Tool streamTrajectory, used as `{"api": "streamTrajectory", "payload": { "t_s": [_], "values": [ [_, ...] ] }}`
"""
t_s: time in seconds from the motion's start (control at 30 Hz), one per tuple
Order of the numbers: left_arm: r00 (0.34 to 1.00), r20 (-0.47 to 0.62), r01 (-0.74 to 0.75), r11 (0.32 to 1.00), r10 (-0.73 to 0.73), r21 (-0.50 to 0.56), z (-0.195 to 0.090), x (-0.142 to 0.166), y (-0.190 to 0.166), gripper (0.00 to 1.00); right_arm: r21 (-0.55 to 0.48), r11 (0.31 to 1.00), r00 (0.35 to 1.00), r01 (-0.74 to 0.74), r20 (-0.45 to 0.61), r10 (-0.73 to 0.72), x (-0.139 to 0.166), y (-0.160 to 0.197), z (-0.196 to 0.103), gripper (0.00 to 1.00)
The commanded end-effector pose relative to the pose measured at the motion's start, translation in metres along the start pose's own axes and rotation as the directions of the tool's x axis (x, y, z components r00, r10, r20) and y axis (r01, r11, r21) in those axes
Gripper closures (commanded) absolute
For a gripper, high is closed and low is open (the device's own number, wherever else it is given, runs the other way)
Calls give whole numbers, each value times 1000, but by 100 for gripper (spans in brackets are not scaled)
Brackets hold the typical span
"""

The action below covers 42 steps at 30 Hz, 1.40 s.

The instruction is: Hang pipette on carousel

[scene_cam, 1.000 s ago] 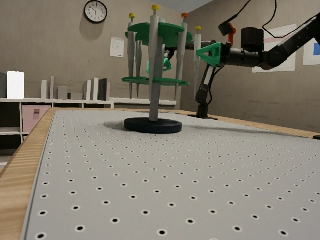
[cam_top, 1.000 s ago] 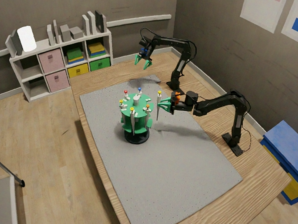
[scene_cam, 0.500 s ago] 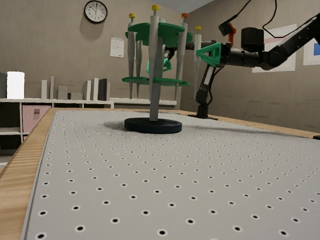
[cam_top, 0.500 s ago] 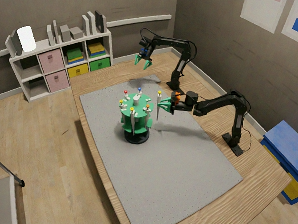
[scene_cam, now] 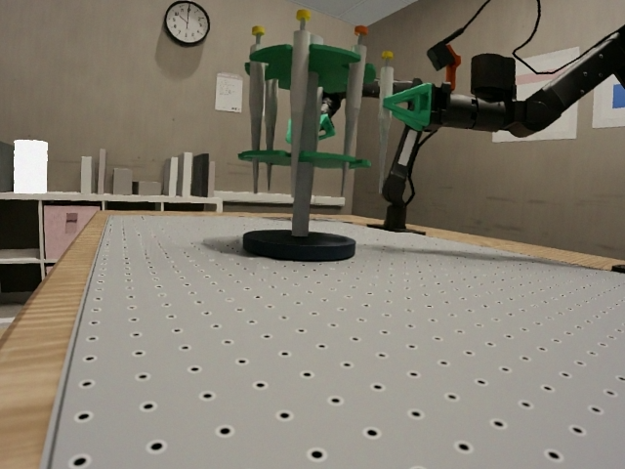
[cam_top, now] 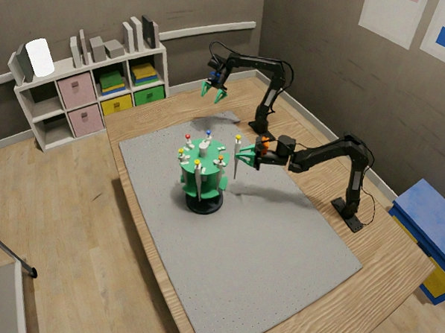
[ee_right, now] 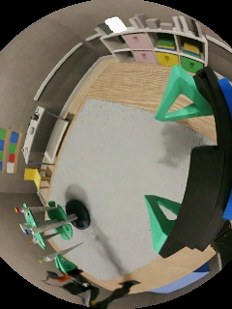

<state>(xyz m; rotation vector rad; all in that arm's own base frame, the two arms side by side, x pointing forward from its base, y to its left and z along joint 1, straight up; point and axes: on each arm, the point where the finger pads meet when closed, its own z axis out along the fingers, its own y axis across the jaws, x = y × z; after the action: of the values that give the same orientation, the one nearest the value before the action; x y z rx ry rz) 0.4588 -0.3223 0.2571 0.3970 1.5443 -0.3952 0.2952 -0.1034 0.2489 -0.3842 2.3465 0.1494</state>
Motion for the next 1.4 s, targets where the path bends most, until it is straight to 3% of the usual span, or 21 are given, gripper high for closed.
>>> {"api": "streamTrajectory", "payload": {
  "t_s": [0.0, 0.47, 0.57, 0.7, 0.77, 0.9, 0.97, 1.37],
  "values": [
    [993, 120, 22, 1000, -22, 2, -2, -55, 1, 88, -2, 1000, 1000, 8, 23, -8, -5, -4, -1, 0],
    [993, 120, 21, 1000, -21, 1, 0, -55, 6, 88, -2, 1000, 1000, 8, 23, -8, -5, -4, -1, 0],
    [996, 85, 17, 1000, -17, 0, 10, -36, 7, 88, -2, 1000, 1000, 8, 23, -8, -5, -4, -1, 0],
    [996, 83, 17, 1000, -17, 0, 13, -36, 8, 88, -2, 1000, 1000, 8, 23, -8, -5, -4, -1, 0],
    [993, 115, 21, 1000, -21, 1, 9, -55, 10, 88, -2, 1000, 1000, 8, 23, -8, -5, -4, -1, 0],
    [997, 79, 17, 1000, -17, 0, 20, -35, 12, 88, -2, 1000, 1000, 8, 23, -8, -5, -4, -1, 0],
    [993, 117, 22, 1000, -22, 1, 14, -56, 13, 88, -2, 1000, 1000, 8, 23, -8, -5, -4, -1, 0],
    [992, 120, 23, 1000, -23, 3, 14, -57, 10, 88, -2, 1000, 1000, 8, 23, -8, -5, -4, -1, 0]
  ]
}}
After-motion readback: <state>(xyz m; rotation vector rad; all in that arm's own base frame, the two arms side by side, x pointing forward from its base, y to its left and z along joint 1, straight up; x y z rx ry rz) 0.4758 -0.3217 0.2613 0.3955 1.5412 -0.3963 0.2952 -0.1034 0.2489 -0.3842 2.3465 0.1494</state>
